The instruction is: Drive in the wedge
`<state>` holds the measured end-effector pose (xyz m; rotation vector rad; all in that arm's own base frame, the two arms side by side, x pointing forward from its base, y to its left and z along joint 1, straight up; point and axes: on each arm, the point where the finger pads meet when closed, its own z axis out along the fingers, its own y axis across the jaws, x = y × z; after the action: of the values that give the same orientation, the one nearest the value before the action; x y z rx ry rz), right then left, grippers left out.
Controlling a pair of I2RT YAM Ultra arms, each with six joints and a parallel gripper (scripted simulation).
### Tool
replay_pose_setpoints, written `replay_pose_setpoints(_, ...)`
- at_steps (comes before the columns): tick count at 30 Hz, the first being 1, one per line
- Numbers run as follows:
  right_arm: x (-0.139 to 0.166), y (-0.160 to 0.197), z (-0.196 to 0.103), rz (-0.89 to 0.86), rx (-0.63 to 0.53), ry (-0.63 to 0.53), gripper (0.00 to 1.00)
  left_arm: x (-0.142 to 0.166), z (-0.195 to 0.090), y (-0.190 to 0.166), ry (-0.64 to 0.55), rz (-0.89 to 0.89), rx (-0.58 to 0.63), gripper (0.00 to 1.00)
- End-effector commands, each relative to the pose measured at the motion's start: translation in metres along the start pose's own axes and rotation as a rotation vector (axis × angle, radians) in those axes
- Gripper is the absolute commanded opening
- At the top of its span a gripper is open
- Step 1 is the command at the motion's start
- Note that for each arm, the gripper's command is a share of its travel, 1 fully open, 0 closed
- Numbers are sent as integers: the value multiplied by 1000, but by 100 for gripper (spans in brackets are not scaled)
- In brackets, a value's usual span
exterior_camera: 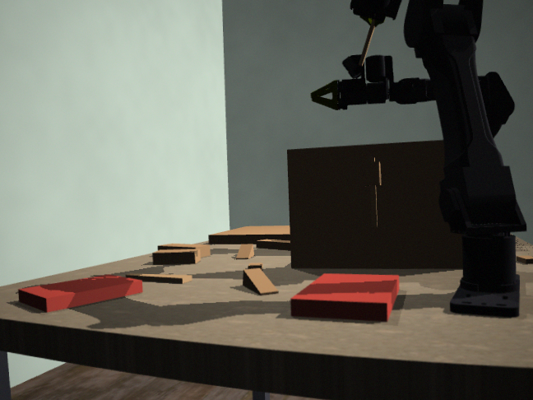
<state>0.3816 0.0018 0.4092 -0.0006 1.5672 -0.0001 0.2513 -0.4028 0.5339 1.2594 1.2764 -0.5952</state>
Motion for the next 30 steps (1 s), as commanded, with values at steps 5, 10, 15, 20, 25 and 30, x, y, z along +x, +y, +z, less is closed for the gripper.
replay_pose_setpoints(5, -16, -4, -8, 5, 7, -38, 43, -82, -21, 5, -367, -260, 58, 2)
replay_pose_setpoints(10, -16, -4, -8, 5, 7, -38, 43, -146, -73, 18, -571, -79, -58, 2)
replay_pose_setpoints(15, -16, -4, -8, 5, 7, -38, 43, -149, -78, 17, -615, -68, -70, 2)
replay_pose_setpoints(20, -16, -4, -8, 5, 7, -38, 43, -134, -63, 18, -571, -83, -63, 2)
replay_pose_setpoints(25, -16, -4, -8, 5, 7, -38, 43, -86, -10, 18, -449, -131, -39, 2)
replay_pose_setpoints(30, -16, -4, -8, 5, 7, -38, 43, -4, 45, -1, -259, -202, 15, 2)
